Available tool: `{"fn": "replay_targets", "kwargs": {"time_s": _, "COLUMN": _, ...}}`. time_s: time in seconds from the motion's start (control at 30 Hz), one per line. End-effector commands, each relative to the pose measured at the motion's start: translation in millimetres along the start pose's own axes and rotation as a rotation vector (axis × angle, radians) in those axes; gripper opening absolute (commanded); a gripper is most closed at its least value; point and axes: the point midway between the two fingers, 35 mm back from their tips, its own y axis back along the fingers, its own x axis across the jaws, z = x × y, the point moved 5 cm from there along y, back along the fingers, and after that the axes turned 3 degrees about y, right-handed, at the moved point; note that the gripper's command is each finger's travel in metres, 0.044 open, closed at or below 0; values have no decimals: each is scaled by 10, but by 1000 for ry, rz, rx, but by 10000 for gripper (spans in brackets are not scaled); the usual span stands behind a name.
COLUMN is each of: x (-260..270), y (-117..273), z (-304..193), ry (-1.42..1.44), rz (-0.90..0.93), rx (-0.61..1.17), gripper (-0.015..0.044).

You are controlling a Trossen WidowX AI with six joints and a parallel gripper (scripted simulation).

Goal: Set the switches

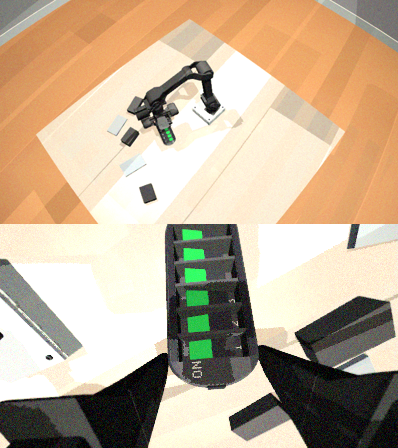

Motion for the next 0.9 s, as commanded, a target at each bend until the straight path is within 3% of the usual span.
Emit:
{"fn": "replay_targets", "kwargs": {"time_s": 0.0, "x": -2, "y": 38, "z": 55, "ry": 2, "rz": -4, "rx": 1, "gripper": 336}}
{"fn": "replay_targets", "kwargs": {"time_s": 0.87, "x": -13, "y": 142, "z": 276, "ry": 2, "rz": -1, "rx": 54, "gripper": 336}}
